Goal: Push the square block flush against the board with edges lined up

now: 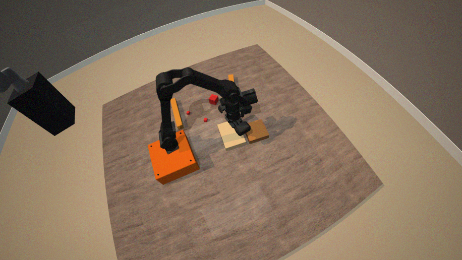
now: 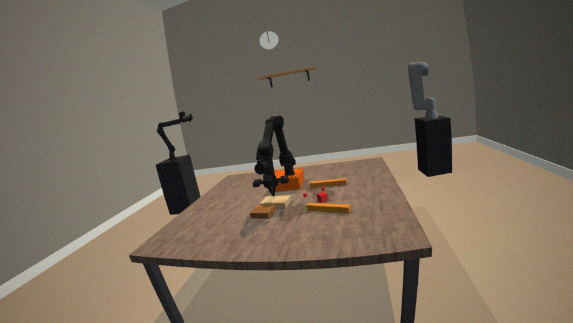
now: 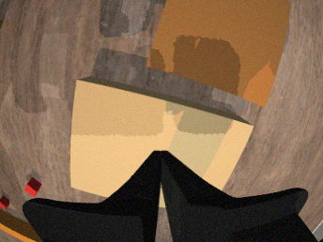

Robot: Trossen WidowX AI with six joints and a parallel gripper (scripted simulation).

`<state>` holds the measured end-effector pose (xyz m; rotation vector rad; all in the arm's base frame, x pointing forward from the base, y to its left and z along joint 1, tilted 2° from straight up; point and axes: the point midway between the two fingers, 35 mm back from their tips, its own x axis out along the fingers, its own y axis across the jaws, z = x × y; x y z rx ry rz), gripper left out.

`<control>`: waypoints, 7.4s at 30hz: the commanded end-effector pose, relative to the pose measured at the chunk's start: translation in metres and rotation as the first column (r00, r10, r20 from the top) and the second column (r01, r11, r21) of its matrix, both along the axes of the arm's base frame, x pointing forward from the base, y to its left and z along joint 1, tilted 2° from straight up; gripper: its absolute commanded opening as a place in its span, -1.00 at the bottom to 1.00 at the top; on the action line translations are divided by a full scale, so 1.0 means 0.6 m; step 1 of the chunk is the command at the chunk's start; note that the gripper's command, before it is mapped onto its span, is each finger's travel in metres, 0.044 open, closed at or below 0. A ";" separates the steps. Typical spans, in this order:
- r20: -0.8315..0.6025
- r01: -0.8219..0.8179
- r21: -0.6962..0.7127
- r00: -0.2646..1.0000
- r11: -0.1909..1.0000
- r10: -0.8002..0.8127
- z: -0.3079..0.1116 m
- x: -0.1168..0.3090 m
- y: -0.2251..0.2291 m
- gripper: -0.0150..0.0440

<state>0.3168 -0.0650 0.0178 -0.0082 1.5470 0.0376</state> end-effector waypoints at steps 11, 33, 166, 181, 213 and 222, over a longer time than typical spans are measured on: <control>0.013 -0.488 -0.011 0.873 0.873 0.488 0.006 0.005 0.065 -0.49; 0.015 -0.955 -0.035 0.295 0.295 0.956 0.011 -0.001 0.160 -0.49; -0.008 0.164 0.008 0.986 0.986 -0.164 0.002 -0.166 -0.006 -0.49; -0.012 0.246 0.008 0.969 0.969 -0.246 -0.059 -0.175 -0.013 -0.49; -0.009 0.246 0.009 0.969 0.969 -0.246 -0.087 -0.118 -0.025 -0.49; -0.008 0.246 0.009 0.969 0.969 -0.246 -0.087 -0.098 -0.030 -0.49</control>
